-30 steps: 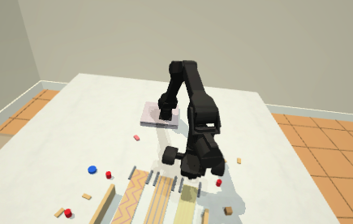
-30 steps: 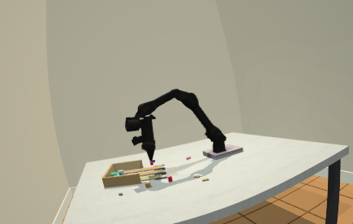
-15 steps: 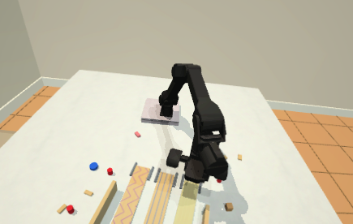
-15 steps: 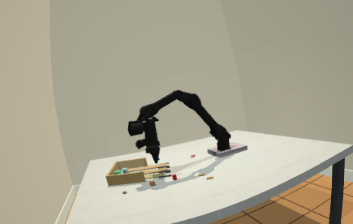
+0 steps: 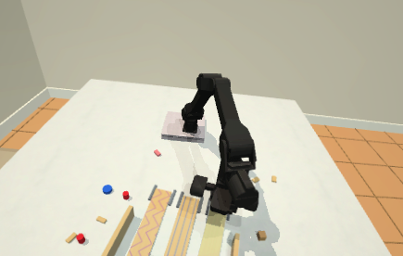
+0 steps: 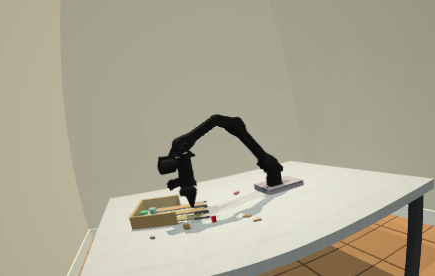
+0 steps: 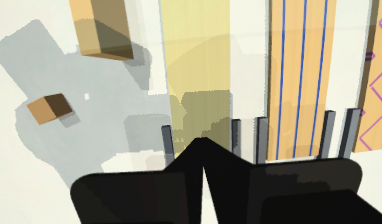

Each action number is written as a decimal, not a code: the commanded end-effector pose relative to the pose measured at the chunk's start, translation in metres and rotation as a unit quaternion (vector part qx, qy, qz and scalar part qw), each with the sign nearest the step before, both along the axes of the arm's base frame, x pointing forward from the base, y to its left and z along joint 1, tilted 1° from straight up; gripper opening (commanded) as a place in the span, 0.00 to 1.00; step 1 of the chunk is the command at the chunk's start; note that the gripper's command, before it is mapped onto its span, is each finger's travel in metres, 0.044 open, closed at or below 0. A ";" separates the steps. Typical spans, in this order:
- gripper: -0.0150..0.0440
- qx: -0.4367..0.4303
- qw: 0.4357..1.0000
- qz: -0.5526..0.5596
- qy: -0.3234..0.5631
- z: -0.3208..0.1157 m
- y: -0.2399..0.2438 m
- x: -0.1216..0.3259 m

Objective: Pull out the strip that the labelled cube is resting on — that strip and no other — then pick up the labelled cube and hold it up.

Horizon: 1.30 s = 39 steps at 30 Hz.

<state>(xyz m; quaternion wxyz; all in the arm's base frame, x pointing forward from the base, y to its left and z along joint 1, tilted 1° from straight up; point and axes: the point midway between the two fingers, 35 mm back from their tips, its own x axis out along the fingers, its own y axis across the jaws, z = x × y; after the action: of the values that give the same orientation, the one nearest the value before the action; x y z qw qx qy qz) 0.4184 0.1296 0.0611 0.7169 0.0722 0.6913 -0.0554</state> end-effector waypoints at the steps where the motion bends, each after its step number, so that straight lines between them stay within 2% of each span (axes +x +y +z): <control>1: 0.25 -0.001 1.000 -0.002 0.006 -0.011 0.000 -0.002; 18: 0.25 -0.001 1.000 -0.002 0.006 -0.037 0.000 -0.006; 39: 0.25 -0.001 1.000 -0.002 0.006 -0.038 0.000 -0.006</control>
<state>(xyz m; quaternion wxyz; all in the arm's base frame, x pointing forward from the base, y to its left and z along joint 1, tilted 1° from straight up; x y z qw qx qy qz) 0.4133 0.1291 0.0249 0.7138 0.0709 0.6945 -0.0566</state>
